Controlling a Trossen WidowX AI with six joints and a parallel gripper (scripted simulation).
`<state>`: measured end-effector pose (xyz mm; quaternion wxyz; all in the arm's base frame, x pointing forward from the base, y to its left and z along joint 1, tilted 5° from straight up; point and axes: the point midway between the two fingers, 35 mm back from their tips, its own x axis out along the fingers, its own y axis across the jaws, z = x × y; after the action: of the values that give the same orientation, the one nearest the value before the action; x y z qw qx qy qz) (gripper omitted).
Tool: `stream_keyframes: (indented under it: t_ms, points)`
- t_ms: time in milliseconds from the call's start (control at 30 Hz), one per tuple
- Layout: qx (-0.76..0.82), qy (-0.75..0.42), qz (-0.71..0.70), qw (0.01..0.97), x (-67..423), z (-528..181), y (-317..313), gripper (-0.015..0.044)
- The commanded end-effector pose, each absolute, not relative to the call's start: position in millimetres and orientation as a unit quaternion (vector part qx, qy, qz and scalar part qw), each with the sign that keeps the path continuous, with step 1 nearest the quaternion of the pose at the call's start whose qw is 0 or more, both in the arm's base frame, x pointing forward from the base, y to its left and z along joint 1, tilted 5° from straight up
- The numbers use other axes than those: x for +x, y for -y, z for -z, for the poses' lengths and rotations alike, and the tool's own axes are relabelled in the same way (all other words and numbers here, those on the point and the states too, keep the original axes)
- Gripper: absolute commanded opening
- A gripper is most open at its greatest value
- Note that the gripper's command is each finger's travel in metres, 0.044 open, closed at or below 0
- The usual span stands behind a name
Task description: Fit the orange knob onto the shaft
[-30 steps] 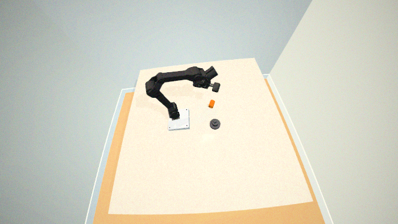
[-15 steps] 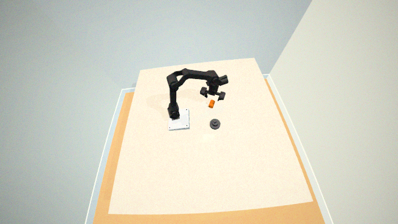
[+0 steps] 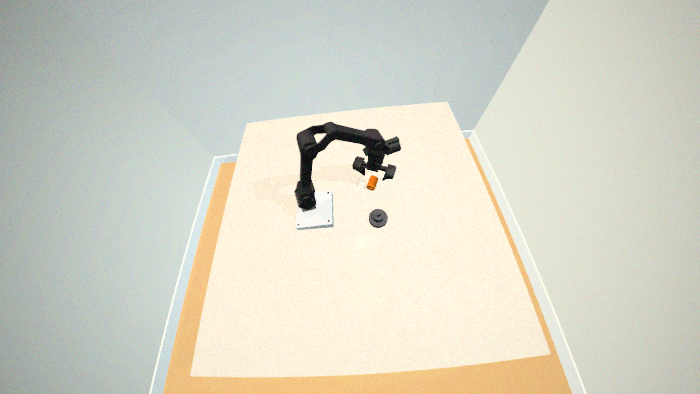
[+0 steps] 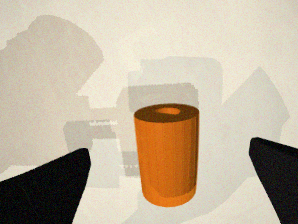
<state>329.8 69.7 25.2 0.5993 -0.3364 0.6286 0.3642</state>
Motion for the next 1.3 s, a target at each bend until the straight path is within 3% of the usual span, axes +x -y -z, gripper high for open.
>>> stream_keyframes:
  t_ms: [0, 633, 900, 1267]
  points:
    - [-0.337, -0.63, -0.363, 0.598, 329, -18, -69, 0.044]
    - [-0.338, -0.629, -0.364, 0.598, 327, 11, -70, 0.044]
    - [-0.338, -0.629, -0.364, 0.598, 327, 11, -70, 0.024]
    - [-0.338, -0.629, -0.364, 0.598, 327, 11, -70, 0.0213]
